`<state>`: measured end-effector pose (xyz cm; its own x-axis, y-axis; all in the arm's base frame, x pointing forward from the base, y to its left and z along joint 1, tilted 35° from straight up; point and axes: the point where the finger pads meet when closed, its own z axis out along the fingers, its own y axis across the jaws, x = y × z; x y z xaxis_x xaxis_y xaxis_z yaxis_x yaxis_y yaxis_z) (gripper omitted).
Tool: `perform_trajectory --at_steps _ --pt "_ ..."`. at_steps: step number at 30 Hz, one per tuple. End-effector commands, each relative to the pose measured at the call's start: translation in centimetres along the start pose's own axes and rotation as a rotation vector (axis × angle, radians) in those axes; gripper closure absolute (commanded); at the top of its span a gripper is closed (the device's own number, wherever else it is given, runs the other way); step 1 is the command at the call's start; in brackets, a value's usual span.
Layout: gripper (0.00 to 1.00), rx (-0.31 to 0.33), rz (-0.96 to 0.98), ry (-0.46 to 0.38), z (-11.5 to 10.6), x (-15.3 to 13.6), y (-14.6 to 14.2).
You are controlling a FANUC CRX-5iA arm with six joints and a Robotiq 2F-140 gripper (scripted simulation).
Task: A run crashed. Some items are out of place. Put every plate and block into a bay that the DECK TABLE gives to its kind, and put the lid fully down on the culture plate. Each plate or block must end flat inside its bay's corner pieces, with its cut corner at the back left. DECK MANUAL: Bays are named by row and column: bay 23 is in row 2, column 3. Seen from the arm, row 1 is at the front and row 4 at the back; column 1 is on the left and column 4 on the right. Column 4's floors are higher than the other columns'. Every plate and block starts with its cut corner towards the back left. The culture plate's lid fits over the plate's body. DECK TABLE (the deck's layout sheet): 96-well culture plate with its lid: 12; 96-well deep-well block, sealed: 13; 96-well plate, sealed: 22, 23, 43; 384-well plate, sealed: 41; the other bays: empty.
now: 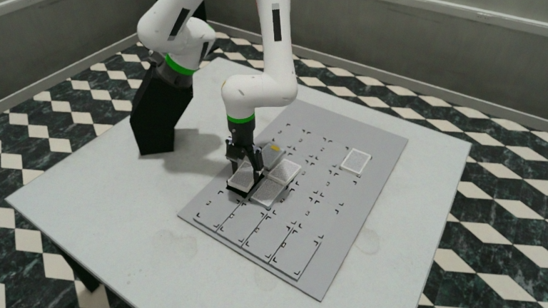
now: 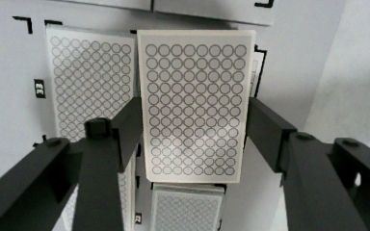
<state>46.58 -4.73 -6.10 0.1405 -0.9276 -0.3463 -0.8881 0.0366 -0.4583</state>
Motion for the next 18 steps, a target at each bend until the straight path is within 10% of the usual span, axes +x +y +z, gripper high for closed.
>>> perform_trajectory --at_steps 1,18 --pt "0.9 0.001 0.0 0.001 -0.15 0.04 -0.04" --pt "0.9 0.001 0.0 0.001 -0.65 0.04 -0.04"
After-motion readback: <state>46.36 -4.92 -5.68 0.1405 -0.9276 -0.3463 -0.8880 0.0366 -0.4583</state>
